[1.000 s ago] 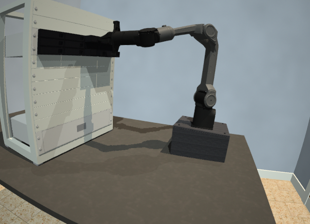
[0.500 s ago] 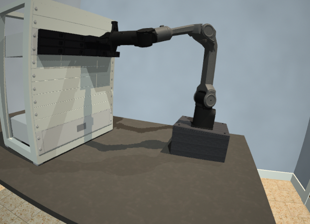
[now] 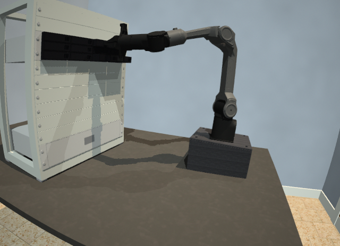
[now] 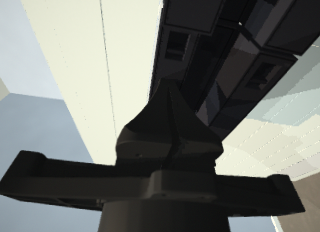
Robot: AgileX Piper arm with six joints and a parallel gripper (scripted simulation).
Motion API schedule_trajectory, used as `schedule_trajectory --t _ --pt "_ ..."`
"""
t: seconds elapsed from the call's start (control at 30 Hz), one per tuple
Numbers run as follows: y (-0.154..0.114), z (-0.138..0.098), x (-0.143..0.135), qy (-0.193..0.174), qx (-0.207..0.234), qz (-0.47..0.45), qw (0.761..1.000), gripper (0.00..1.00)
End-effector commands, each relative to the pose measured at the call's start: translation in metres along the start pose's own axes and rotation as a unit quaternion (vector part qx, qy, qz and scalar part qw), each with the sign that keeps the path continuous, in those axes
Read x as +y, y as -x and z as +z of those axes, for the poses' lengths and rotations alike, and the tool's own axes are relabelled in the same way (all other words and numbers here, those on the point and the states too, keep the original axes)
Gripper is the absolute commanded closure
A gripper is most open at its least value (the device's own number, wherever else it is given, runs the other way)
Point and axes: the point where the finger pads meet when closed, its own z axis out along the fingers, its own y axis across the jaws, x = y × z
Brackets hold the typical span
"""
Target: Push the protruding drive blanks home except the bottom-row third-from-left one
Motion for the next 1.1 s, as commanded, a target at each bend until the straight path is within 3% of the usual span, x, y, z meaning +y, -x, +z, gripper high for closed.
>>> schedule_trajectory --t 0.0,1.07 --pt "-0.0005 0.0016 -0.0016 -0.002 0.000 0.000 1.000 1.00" --pt "-0.0003 0.0076 -0.0029 -0.002 0.000 0.000 1.000 1.00"
